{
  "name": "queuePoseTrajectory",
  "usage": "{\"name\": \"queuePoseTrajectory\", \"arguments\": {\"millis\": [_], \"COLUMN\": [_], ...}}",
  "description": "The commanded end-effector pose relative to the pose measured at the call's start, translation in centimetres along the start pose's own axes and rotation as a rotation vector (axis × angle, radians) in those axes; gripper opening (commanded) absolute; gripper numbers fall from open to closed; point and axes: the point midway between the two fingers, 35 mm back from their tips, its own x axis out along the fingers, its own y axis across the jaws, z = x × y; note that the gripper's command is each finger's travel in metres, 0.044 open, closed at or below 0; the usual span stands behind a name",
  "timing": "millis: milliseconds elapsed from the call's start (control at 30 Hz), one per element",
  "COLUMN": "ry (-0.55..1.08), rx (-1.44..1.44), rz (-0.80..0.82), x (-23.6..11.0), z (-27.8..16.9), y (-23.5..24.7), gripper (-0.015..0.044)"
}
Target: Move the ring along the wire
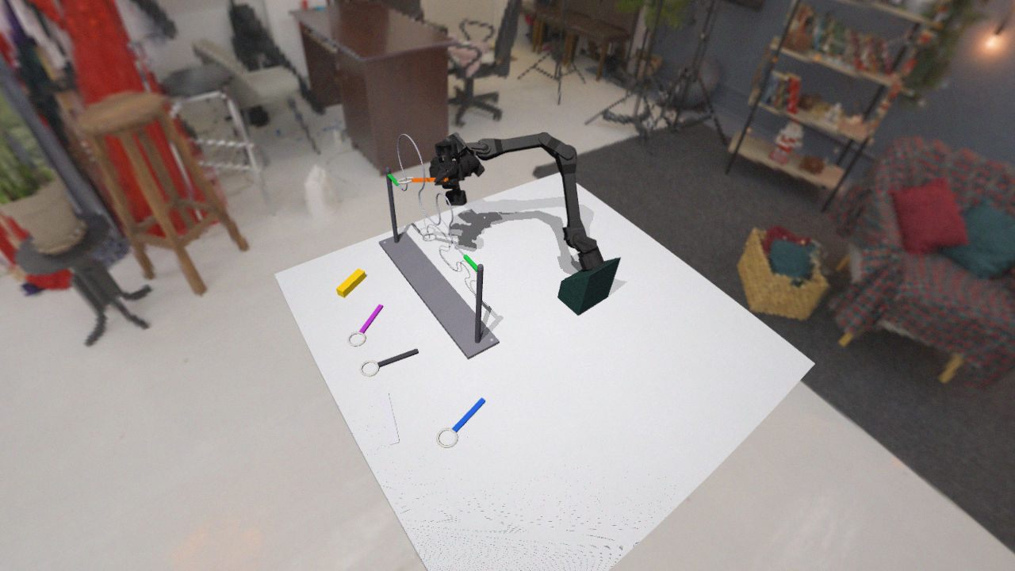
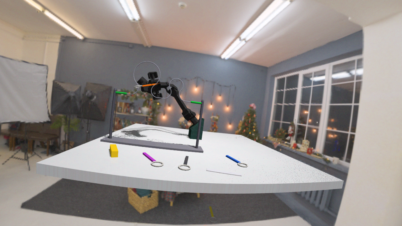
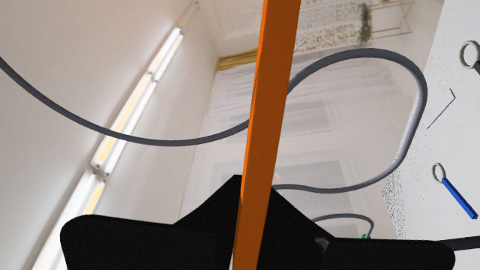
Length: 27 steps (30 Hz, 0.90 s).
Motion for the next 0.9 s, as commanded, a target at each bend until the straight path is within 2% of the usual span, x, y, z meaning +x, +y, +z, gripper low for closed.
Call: {"name": "queuePoseTrajectory", "arguments": {"millis": [0,300,867], "ry": [0.002,-0.08,-0.081], "rx": [0.057,0.191,0.277], "rz": [0.041,0.102,0.144], "x": [-0.1,0.8,0.4], "z": [0.0,0.5,1.2], "y": [1.4,3.9,6.4], "gripper": [-0.015,-0.015,-0.015]}}
